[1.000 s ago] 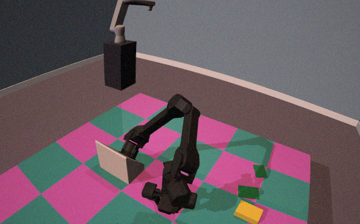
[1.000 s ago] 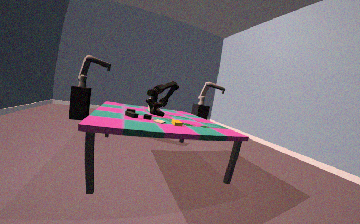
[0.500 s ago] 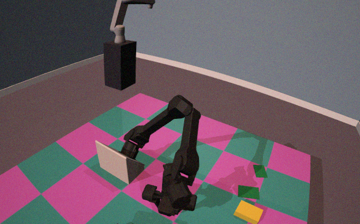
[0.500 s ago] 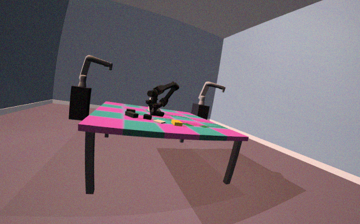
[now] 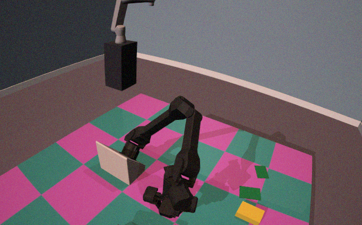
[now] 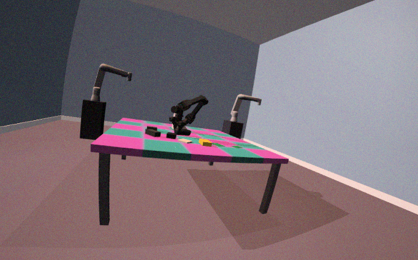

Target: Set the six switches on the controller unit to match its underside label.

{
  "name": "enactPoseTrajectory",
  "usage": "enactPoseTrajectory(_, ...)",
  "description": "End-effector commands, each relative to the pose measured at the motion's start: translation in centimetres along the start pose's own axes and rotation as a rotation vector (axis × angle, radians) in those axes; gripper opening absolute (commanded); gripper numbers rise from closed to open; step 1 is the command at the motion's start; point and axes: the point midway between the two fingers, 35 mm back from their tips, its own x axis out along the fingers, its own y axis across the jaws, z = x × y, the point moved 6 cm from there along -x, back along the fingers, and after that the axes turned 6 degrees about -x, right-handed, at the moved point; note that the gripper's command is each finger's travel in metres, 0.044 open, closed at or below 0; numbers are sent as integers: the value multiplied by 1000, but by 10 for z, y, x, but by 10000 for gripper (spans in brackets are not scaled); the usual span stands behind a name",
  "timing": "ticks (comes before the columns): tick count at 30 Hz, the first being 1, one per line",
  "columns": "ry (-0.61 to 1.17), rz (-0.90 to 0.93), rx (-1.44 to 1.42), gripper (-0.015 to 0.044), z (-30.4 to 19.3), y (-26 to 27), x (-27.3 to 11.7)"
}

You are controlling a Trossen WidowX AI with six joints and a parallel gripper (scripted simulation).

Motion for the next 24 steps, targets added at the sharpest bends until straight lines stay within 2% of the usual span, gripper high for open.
enactPoseTrajectory(1,0,0,0,362,0,0,0)
enactPoseTrajectory(4,0,0,0,440,0,0,0)
enactPoseTrajectory(13,0,0,0,440,-2,0,-2)
enactPoseTrajectory(19,2,-1,2,440,-57,6,-39)
enactPoseTrajectory(24,2,-1,2,440,-59,7,-40)
